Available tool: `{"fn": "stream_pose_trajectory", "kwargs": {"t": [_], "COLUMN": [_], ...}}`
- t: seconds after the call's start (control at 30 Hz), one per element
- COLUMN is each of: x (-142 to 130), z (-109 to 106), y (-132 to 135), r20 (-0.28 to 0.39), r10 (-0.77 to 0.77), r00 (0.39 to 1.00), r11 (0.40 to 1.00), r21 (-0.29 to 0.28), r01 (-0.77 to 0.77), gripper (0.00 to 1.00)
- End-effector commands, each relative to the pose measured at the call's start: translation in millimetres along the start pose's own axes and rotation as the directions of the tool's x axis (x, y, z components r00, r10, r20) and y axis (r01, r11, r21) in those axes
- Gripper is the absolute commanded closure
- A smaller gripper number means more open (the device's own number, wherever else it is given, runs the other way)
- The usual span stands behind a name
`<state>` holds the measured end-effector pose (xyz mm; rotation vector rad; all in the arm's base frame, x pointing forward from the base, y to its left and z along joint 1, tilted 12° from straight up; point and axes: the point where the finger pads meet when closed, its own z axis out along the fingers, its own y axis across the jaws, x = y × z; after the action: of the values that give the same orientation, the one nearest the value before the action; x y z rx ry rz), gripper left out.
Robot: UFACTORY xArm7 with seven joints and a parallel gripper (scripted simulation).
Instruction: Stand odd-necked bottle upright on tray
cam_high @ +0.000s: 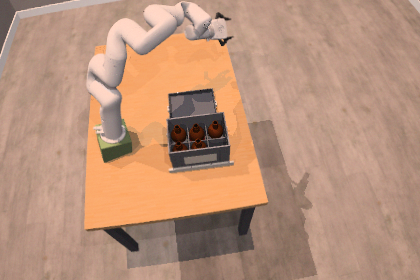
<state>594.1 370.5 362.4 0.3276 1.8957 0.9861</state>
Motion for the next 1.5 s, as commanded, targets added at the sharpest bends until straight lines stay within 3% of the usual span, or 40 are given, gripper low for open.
{"fn": "stream_pose_trajectory", "kwargs": {"t": [0.0,0.13,0.57,0.6,0.77,0.8,1.17,1.2,1.33,1.37,1.47], "x": [-33.9,-53.6,-53.6,-78.9,-85.2,-101.7,-103.2,-125.5,-126.9,-138.3,-145.0], "z": [-28.9,-48.8,-48.8,-76.1,-83.2,-102.9,-104.8,-134.2,-136.3,-153.1,-163.9], "y": [-1.0,-6.6,-6.6,-17.3,-20.7,-31.1,-32.2,-51.0,-52.5,-65.0,-73.7], "r20": [0.012,0.015,0.015,0.02,0.021,0.023,0.023,0.026,0.026,0.026,0.026], "r10": [-0.017,-0.025,-0.025,-0.028,-0.027,-0.023,-0.023,-0.011,-0.009,0.001,0.009], "r00": [1.0,1.0,1.0,0.999,0.999,0.999,0.999,1.0,1.0,1.0,1.0], "r11": [0.999,0.997,0.997,0.992,0.99,0.985,0.984,0.973,0.972,0.963,0.957], "r21": [0.04,0.075,0.075,0.123,0.136,0.172,0.176,0.231,0.235,0.268,0.289], "r01": [0.017,0.023,0.023,0.025,0.024,0.019,0.019,0.004,0.003,-0.008,-0.017], "gripper": [0.0,0.0,0.0,0.0,0.0,0.0,0.0,0.0,0.0,0.0,0.0]}}
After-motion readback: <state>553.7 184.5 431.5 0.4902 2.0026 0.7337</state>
